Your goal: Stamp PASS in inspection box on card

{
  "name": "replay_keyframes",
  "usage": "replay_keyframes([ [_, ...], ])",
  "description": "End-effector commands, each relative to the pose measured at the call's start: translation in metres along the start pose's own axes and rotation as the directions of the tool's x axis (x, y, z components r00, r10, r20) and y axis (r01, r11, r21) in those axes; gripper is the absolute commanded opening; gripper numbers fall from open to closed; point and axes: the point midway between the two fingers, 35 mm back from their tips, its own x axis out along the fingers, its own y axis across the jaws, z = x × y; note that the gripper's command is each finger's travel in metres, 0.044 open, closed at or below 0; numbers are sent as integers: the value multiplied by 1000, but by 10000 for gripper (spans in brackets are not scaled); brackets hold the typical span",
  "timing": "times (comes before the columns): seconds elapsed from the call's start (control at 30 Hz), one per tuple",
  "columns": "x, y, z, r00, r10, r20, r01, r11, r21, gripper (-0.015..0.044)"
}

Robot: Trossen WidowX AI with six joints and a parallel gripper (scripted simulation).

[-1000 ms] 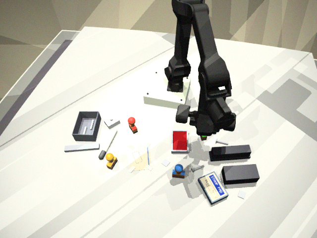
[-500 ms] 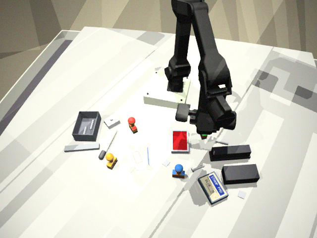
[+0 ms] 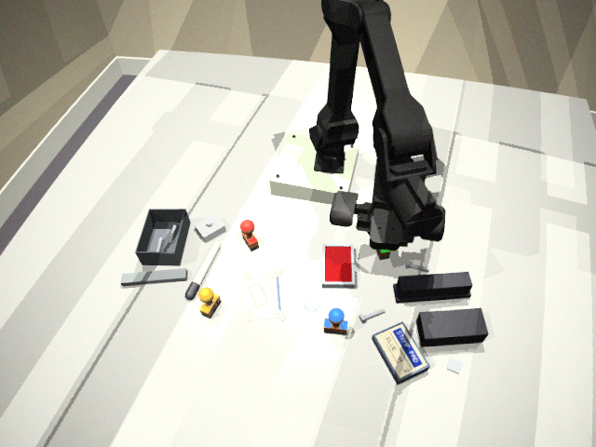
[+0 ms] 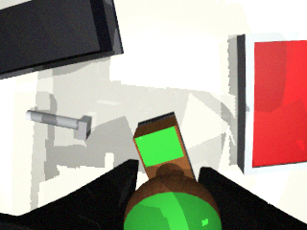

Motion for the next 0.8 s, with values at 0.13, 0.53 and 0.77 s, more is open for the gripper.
replay_keyframes([
  [0.13,-5,1,1,1000,8,1,-8,1000,-4,0],
  [0.53,-11,1,0,1000,10,0,-10,1000,-4,0],
  [0.77,-14,1,0,1000,11,0,-11,1000,-4,0],
])
